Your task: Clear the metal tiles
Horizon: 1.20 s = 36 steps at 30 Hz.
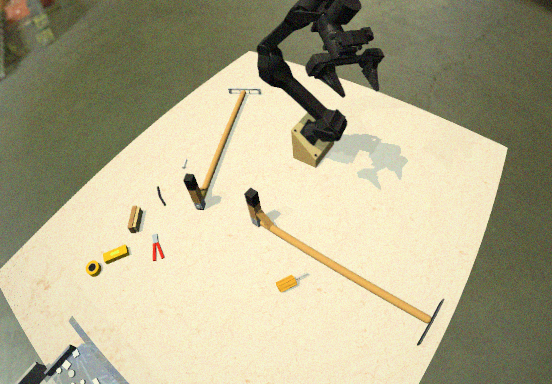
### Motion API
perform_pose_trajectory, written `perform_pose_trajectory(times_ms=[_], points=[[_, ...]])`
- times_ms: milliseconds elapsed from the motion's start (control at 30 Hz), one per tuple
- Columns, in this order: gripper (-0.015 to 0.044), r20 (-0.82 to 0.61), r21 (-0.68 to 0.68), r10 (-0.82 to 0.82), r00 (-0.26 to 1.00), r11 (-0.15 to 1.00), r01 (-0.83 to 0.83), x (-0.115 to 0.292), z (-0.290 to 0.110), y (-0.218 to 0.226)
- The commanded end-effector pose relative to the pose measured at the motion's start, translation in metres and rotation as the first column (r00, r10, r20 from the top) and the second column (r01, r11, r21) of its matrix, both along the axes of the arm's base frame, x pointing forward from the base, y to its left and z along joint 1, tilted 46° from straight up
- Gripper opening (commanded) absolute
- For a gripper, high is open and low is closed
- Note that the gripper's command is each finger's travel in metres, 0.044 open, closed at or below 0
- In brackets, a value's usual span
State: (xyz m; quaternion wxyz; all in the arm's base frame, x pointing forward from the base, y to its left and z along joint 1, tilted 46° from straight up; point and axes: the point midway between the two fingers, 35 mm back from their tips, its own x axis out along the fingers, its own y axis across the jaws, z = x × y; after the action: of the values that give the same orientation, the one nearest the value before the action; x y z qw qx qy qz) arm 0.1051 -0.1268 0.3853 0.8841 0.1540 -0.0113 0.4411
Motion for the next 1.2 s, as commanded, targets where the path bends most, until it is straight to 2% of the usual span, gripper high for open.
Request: perform_pose_trajectory(times_ms=[0, 267, 1167], points=[[0.0440, -0.003, 0.001, -0.003, 1.000, 1.000, 0.003, 0.000, 0.000, 0.000], [0.0440, -0.003, 0.004, -0.005, 1.000, 1.000, 0.005, -0.001, 0.001, 0.000], [0.0440, 0.028, 0.144, -0.071, 0.997, 0.987, 0.066, -0.070, 0.063, 0.016]])
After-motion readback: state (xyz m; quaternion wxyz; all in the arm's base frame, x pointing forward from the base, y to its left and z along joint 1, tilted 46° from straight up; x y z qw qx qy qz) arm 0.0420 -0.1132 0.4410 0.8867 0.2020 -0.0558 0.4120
